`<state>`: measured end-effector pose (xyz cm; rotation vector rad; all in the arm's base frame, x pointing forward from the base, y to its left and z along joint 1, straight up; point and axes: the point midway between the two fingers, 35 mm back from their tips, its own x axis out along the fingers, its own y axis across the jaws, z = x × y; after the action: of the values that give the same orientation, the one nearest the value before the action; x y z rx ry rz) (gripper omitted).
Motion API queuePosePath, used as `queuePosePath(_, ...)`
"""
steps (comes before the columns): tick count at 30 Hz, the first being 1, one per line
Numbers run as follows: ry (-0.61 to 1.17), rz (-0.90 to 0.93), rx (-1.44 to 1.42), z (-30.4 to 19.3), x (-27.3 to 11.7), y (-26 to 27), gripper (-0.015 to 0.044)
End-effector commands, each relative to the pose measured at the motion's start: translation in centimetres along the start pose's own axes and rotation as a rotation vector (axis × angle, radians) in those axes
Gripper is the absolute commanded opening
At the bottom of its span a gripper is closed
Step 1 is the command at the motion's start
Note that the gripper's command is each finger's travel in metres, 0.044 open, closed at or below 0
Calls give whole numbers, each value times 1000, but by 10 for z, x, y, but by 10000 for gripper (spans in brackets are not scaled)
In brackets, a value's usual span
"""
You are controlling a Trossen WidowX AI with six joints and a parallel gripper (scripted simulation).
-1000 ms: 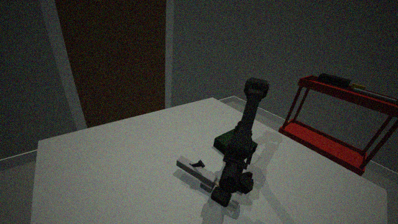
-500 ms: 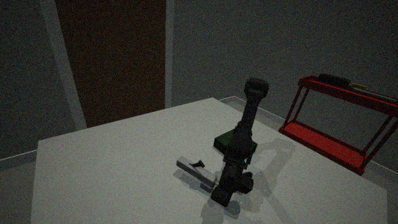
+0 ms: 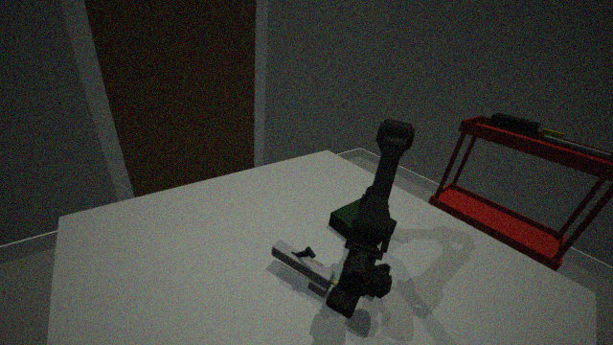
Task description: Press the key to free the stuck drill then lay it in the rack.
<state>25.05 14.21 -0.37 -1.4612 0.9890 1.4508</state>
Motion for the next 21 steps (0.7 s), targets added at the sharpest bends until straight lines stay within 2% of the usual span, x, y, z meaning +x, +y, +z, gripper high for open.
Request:
queuePosePath(1, 0, 0, -1, 5, 1, 0, 0)
queuePosePath(21, -2, 0, -1, 34, 1, -1, 0)
